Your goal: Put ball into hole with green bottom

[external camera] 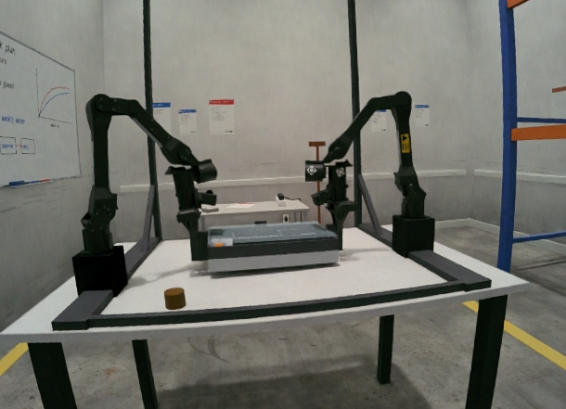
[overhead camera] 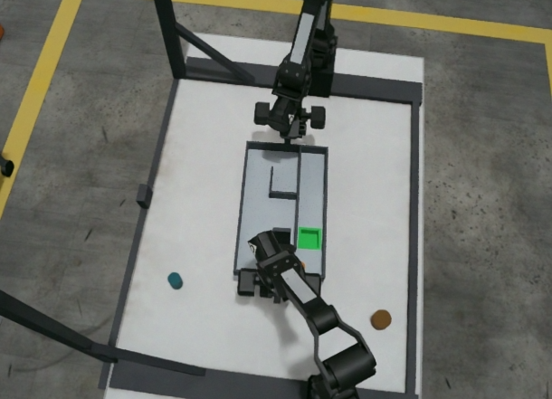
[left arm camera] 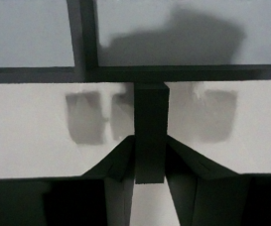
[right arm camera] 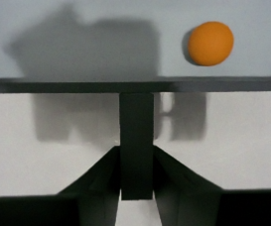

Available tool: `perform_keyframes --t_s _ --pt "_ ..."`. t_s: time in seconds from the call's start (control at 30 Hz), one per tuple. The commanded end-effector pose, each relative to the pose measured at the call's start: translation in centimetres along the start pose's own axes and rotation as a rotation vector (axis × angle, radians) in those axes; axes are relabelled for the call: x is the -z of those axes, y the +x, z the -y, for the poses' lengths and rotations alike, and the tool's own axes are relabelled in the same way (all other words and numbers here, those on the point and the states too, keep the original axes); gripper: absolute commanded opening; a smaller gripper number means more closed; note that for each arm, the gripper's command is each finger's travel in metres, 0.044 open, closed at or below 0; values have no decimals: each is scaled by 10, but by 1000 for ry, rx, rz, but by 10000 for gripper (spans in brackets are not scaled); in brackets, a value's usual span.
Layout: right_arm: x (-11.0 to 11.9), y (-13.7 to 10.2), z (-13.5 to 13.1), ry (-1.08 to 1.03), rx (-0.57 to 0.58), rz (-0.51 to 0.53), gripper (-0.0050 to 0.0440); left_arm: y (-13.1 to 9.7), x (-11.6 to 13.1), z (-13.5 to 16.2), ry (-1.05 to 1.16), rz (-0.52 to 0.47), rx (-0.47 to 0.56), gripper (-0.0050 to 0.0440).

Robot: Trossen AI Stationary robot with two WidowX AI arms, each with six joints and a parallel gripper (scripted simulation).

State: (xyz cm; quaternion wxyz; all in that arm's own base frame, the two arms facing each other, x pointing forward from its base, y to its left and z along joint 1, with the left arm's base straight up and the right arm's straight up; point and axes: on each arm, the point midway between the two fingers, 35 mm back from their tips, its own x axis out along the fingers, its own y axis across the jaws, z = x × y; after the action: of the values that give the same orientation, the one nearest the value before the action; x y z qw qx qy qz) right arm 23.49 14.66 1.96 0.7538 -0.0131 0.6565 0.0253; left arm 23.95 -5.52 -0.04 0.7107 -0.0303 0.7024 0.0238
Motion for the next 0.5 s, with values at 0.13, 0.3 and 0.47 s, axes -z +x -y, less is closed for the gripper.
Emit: perform_keyframes --t_s 0.13,0.3,0.47 --pt "-3 -2 -9 -9 44 38 -50 -11 -12 8 4 22 -48 -50" --pt "0 1 -3 -9 36 52 -50 -19 -14 7 4 23 -25 -50" --pt "-5 -5 -11 -7 20 61 -50 -18 -13 9 4 27 -29 -50"
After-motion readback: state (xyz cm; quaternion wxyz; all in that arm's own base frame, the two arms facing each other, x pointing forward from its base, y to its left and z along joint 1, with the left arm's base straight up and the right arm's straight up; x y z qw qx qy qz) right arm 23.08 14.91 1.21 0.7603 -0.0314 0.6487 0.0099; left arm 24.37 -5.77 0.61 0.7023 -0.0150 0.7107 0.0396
